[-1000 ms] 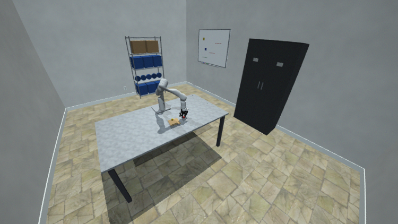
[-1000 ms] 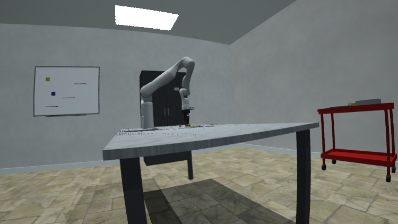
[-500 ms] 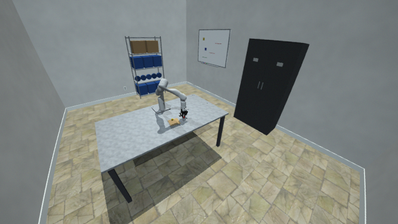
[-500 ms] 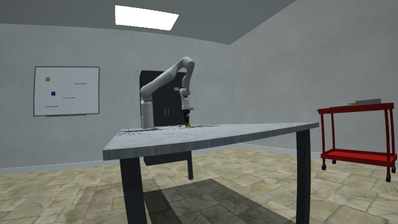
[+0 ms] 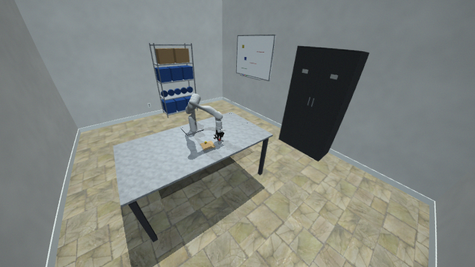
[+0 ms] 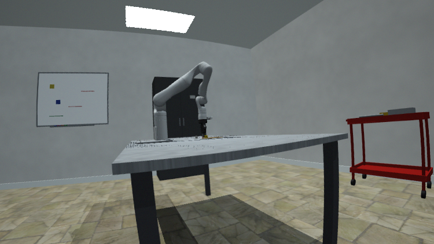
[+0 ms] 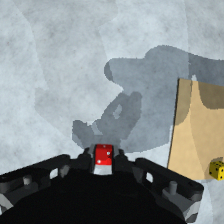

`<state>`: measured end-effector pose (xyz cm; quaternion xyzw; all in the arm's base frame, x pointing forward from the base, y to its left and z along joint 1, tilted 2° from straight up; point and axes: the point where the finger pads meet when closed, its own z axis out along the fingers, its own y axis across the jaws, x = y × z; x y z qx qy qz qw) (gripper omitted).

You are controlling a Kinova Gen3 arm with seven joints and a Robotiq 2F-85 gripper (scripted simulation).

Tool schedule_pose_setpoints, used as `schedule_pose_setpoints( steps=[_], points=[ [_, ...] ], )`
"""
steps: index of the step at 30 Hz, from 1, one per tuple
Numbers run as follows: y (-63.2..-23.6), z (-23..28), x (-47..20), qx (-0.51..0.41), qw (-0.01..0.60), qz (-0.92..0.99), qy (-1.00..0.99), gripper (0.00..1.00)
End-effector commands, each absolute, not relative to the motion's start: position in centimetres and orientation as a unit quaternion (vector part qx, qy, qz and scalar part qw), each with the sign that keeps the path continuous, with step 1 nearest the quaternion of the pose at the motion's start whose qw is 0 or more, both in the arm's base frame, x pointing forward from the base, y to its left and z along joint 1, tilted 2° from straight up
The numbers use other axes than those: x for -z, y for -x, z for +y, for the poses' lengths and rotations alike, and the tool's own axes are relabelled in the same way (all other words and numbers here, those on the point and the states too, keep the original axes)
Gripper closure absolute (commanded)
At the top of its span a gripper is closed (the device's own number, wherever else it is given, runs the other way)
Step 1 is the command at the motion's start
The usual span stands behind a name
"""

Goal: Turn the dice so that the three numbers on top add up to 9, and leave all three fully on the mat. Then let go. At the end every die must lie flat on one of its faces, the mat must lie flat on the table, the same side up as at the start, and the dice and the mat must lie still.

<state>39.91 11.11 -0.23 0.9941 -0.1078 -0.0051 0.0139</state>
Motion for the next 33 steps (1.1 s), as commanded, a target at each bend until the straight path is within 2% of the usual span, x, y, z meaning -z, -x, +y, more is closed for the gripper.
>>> schedule_pose_setpoints(
  steps=[1, 8, 24, 33],
  points=[
    [-40.0, 11.1, 0.2, 0.005, 0.014, -0.108, -0.994, 0.85],
    [-40.0, 11.1, -0.8, 0.005, 0.014, -0.108, -0.994, 0.85],
    [-40.1, 11.4, -9.4, 0.005, 0.014, -0.108, -0.994, 0.85],
    [-40.1, 11.4, -9.8, 0.005, 0.014, -0.108, -0.994, 0.85]
  ],
)
